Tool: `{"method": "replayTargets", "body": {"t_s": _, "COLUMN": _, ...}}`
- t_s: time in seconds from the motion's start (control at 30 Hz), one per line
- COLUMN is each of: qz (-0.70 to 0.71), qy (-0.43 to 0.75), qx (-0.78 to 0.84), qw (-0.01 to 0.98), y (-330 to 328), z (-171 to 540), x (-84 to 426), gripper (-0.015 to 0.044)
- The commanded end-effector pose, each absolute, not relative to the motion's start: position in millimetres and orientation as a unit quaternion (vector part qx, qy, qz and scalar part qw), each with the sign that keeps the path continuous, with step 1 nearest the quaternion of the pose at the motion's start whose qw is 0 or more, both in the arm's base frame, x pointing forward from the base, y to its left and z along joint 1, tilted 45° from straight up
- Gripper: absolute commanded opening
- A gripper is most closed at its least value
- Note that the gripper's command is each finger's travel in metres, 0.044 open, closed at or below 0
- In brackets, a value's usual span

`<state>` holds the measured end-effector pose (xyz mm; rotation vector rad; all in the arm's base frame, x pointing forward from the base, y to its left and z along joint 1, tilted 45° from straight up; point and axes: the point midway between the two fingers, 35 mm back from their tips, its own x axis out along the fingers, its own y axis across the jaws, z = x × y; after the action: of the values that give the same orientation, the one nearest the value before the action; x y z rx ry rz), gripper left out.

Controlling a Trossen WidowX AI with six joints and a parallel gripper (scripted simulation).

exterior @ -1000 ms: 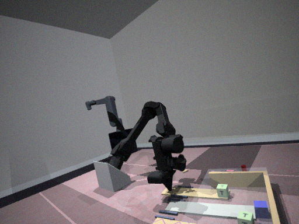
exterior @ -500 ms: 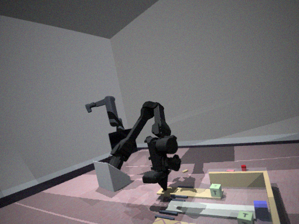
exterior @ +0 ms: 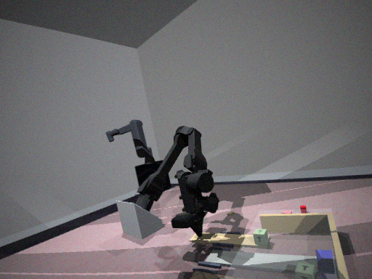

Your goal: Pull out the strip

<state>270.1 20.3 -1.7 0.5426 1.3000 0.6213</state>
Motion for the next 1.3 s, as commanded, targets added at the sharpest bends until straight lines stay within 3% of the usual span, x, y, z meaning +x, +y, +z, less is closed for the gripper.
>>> {"method": "replayTargets", "body": {"t_s": 0.0, "qz": 0.281, "qy": 0.597, "qx": 0.245, "qw": 0.71, "y": 23, "z": -6, "x": 257, "gripper": 0.0}}
{"method": "replayTargets", "body": {"t_s": 1.27, "qz": 0.281, "qy": 0.598, "qx": 0.245, "qw": 0.709, "y": 23, "z": -16, "x": 204, "gripper": 0.0}}
